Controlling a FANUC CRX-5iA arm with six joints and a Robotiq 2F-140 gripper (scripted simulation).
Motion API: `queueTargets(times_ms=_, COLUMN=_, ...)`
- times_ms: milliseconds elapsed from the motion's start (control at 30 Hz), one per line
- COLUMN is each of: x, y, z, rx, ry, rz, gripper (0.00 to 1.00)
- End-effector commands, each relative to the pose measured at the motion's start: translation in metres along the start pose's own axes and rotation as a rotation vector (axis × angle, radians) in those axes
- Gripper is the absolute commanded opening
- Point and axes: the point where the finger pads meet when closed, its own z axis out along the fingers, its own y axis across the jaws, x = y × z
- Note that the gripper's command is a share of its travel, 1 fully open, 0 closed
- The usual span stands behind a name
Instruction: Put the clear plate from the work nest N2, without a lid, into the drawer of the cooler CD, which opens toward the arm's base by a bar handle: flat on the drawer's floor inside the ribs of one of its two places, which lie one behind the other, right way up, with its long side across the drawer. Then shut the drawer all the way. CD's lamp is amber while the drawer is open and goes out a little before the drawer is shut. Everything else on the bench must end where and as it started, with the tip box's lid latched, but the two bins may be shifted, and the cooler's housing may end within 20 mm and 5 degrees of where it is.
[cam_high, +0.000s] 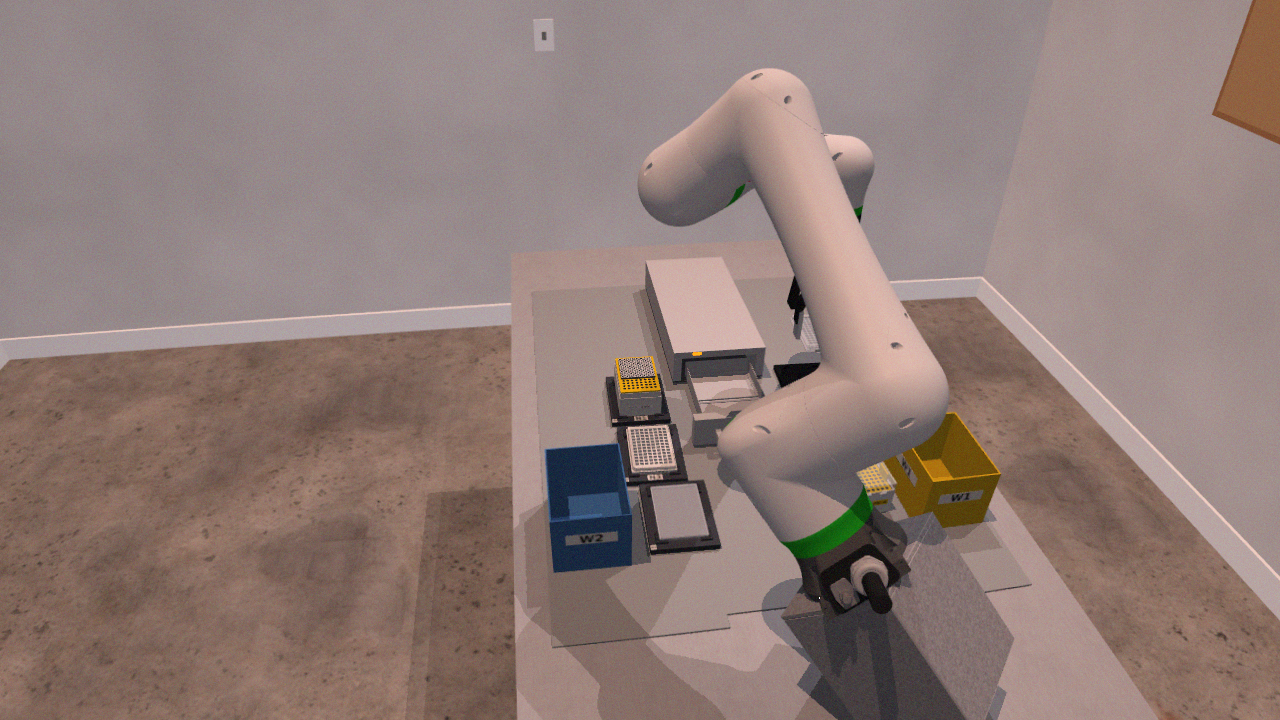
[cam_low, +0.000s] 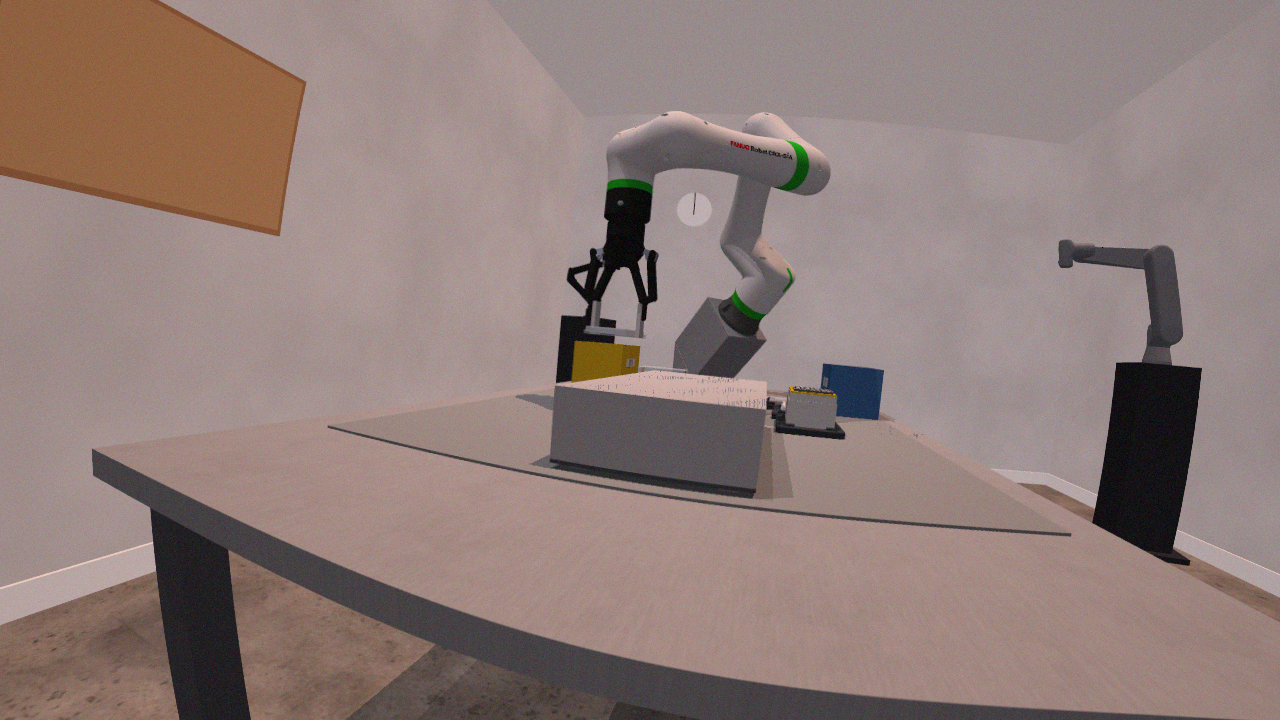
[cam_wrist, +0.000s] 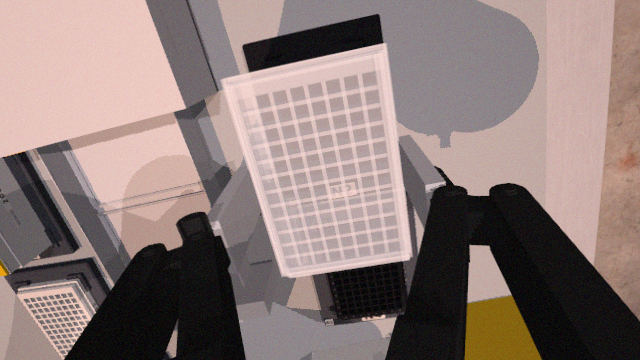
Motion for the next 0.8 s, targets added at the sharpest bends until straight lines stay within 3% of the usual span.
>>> queueTargets(times_ms=0, x=0.0, y=0.0, z=0.0, rx=0.0, ry=0.0, rz=0.0, gripper=0.0)
queueTargets(times_ms=133, x=0.0, y=0.0, z=0.0, rx=0.0, ry=0.0, rz=0.0, gripper=0.0)
queueTargets(times_ms=767, x=-0.02, y=-0.041, z=0.0, rx=0.0, ry=0.0, rz=-0.567, gripper=0.0)
